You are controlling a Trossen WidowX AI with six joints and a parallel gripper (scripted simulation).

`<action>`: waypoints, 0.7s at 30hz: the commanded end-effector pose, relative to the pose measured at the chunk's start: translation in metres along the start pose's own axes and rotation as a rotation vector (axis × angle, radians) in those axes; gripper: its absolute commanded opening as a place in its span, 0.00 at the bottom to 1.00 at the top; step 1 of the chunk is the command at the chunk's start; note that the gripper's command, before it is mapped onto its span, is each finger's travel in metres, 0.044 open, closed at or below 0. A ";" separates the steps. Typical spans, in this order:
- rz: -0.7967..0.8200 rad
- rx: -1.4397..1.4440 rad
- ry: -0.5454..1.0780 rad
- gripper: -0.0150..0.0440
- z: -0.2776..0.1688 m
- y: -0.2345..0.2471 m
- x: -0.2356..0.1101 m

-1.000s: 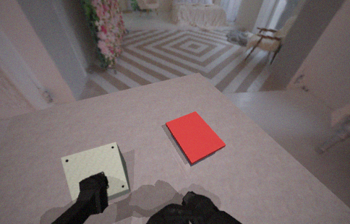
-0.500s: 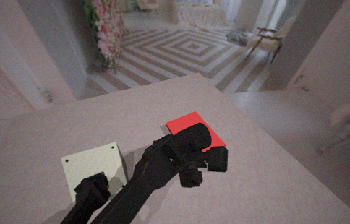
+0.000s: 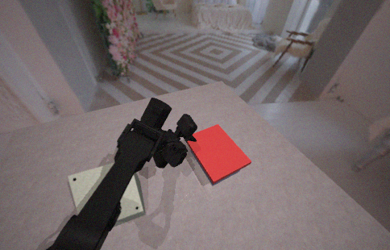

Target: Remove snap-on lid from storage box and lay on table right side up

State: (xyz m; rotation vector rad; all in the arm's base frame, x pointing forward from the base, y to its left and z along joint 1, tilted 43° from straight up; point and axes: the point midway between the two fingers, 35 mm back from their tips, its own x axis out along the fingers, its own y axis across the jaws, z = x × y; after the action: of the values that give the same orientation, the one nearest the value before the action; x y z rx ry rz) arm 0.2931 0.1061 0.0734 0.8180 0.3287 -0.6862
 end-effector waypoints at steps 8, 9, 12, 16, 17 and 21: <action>-0.006 -0.048 0.014 0.65 -0.008 -0.007 -0.003; -0.006 -0.048 0.014 0.65 -0.008 -0.008 -0.001; -0.008 -0.048 0.015 0.65 -0.009 -0.028 0.018; -0.005 -0.049 0.012 0.65 -0.006 -0.058 0.040; -0.005 -0.049 0.011 0.65 -0.005 -0.059 0.041; -0.005 -0.049 0.011 0.65 -0.005 -0.059 0.041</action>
State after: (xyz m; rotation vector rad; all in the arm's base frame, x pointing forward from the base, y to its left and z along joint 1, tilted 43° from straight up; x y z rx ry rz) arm 0.2867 0.0721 0.0259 0.7853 0.3474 -0.6767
